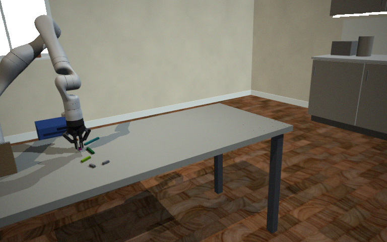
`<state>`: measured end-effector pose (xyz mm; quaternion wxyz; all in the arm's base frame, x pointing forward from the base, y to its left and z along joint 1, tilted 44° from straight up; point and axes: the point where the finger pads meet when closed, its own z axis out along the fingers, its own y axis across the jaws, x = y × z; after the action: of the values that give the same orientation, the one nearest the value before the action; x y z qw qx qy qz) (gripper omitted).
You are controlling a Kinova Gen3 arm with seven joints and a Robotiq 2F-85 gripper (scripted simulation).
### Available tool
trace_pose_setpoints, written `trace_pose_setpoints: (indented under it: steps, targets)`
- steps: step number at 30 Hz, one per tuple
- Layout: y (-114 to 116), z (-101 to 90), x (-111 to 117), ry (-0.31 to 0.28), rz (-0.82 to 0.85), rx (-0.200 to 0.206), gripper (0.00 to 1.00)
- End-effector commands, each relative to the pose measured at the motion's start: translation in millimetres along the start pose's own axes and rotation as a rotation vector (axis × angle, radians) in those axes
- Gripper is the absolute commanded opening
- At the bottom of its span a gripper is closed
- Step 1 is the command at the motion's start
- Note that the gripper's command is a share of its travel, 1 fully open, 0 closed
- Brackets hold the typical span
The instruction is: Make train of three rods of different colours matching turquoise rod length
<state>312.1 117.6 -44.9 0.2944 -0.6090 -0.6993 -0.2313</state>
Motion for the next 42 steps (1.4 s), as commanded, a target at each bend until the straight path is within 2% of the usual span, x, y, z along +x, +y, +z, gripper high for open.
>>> trace_pose_setpoints:
  steps: [1,32,42]
  targets:
    - [0.6,-0.6,-0.2,-0.001,0.000,-0.001,0.05]
    - [0.8,-0.1,-0.1,-0.001,0.000,-0.001,0.05]
    - [0.8,7.4,-0.1,-0.001,0.000,-0.001,0.05]
